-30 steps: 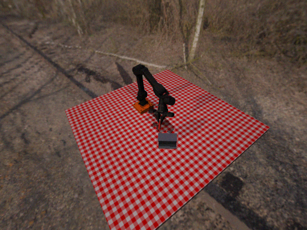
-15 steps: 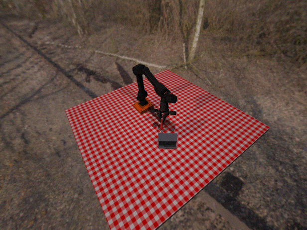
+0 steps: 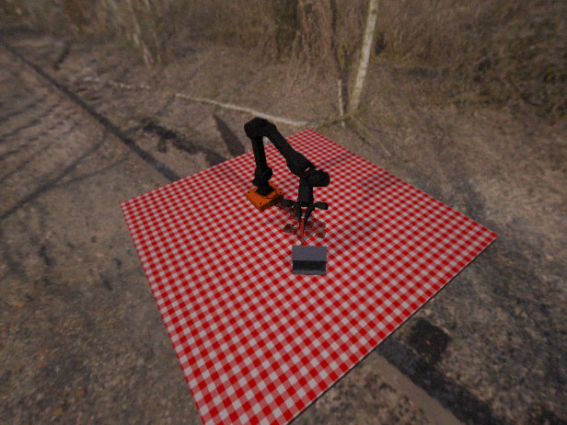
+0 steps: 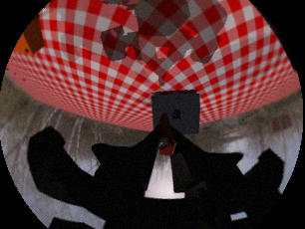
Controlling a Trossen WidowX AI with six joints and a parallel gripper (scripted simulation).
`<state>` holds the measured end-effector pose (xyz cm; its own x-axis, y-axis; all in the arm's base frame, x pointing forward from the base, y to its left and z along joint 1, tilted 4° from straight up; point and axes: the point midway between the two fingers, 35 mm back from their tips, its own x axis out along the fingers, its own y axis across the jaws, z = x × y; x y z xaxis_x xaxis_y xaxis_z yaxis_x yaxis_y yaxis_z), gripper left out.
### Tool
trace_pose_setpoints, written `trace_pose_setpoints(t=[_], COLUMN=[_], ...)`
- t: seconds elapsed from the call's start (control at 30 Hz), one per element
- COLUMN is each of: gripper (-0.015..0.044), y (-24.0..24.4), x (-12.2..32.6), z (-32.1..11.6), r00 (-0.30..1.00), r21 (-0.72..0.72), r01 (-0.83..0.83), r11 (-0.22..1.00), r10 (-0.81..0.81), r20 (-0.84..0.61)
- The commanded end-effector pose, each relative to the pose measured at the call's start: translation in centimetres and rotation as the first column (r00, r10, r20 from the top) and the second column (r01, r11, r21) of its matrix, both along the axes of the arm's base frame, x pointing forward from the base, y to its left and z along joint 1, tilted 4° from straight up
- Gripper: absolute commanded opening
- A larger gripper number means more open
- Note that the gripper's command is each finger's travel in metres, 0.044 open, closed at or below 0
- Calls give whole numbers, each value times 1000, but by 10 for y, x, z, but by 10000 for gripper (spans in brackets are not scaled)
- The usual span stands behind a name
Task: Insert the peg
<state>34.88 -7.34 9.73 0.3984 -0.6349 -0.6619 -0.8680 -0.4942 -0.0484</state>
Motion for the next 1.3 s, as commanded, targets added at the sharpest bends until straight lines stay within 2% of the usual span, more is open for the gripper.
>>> trace_pose_setpoints(t=[0.0,0.8,1.27], gripper=[0,0,0], y=[4,31,25], x=[0,-2,7], z=[1,3,-4], r00=[1000,990,987], r21=[-25,-162,-181], r01=[-21,-132,-149], r11=[999,978,972], r10=[21,138,156], r20=[2,24,28])
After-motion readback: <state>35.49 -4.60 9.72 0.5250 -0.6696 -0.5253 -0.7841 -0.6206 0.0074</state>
